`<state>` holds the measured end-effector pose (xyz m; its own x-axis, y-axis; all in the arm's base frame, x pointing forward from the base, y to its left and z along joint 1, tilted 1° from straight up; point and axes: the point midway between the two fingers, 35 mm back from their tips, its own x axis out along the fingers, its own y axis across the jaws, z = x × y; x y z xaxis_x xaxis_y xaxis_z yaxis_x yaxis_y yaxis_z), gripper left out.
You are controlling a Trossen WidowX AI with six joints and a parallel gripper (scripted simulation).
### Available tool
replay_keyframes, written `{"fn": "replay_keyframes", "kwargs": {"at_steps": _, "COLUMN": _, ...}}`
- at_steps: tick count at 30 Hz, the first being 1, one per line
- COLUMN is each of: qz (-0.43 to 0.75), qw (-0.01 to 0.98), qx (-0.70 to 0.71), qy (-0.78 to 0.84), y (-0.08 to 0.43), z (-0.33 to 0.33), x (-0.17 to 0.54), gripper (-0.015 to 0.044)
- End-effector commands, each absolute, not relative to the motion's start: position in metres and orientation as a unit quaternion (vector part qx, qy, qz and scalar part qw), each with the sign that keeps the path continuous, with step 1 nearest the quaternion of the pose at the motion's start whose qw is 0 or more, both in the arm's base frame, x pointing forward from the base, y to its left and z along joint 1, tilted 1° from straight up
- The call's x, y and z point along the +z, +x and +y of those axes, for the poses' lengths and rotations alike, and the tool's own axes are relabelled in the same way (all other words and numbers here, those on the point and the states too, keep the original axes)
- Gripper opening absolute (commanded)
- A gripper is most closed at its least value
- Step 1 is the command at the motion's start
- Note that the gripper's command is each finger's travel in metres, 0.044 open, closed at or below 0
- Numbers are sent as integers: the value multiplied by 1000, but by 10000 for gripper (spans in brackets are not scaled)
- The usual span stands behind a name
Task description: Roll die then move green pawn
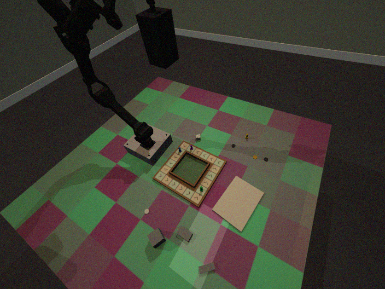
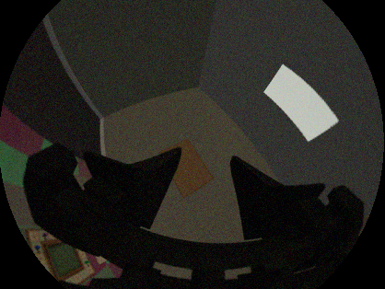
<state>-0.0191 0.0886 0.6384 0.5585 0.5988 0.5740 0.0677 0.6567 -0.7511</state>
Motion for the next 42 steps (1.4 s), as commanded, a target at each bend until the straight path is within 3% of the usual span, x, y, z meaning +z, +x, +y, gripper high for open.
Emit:
{"fn": "replay_keyframes", "kwargs": {"at_steps": 1, "qz": -363, "qw": 849, "qx": 217, "qy": -318, "y": 53, "z": 86, "x": 623, "gripper": 275}}
{"fn": "replay_keyframes", "kwargs": {"at_steps": 12, "qz": -153, "qw": 913, "qx": 324, "qy": -196, "y": 193, "z": 121, "x": 541, "gripper": 275}}
{"fn": "replay_keyframes", "kwargs": {"at_steps": 22, "qz": 65, "qw": 914, "qx": 377, "qy": -135, "y": 271, "z": 175, "x": 424, "gripper": 275}}
{"fn": "replay_keyframes", "kwargs": {"at_steps": 32, "qz": 289, "qw": 868, "qx": 385, "qy": -120, "y": 292, "z": 225, "x": 283, "gripper": 275}}
{"fn": "replay_keyframes", "kwargs": {"at_steps": 42, "qz": 499, "qw": 780, "qx": 341, "qy": -163, "y": 255, "z": 249, "x": 138, "gripper": 275}}
